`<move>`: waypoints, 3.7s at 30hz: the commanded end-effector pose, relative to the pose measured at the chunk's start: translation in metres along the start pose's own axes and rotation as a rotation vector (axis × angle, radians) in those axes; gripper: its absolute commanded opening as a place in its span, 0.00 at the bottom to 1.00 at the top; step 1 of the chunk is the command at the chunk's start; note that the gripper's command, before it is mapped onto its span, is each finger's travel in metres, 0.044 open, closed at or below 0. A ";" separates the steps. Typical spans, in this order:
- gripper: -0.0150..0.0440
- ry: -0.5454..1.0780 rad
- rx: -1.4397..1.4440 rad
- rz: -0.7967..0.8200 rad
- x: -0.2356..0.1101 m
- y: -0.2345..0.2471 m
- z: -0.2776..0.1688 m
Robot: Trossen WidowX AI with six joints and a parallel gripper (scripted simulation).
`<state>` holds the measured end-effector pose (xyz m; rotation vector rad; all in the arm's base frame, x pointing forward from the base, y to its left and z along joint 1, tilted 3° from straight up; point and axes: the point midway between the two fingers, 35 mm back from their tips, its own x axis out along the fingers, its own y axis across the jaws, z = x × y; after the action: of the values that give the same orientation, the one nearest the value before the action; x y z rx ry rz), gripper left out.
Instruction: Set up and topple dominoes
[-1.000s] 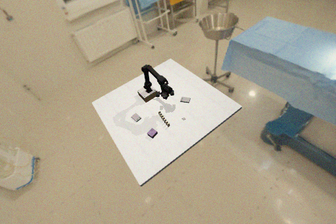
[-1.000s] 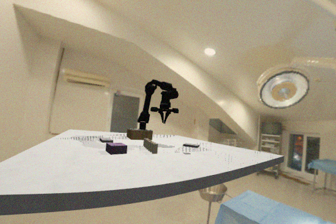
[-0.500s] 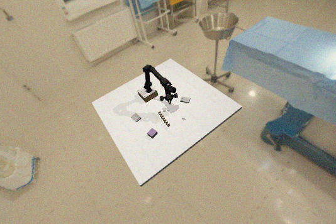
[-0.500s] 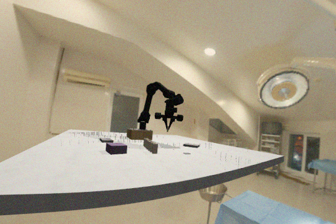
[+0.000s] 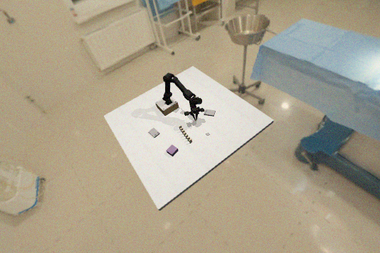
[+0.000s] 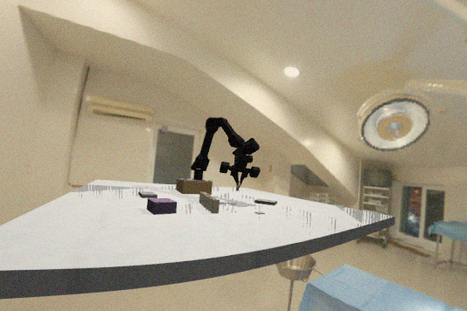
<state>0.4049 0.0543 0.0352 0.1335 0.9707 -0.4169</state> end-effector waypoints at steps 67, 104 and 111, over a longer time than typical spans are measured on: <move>0.30 -0.919 0.188 -0.214 -0.080 -0.047 -0.064; 0.30 -0.872 0.204 -0.231 -0.013 -0.039 -0.105; 0.30 -0.859 0.209 -0.238 0.006 -0.040 -0.119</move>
<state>0.3009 0.0517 -0.0231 0.0049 0.0949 -0.7062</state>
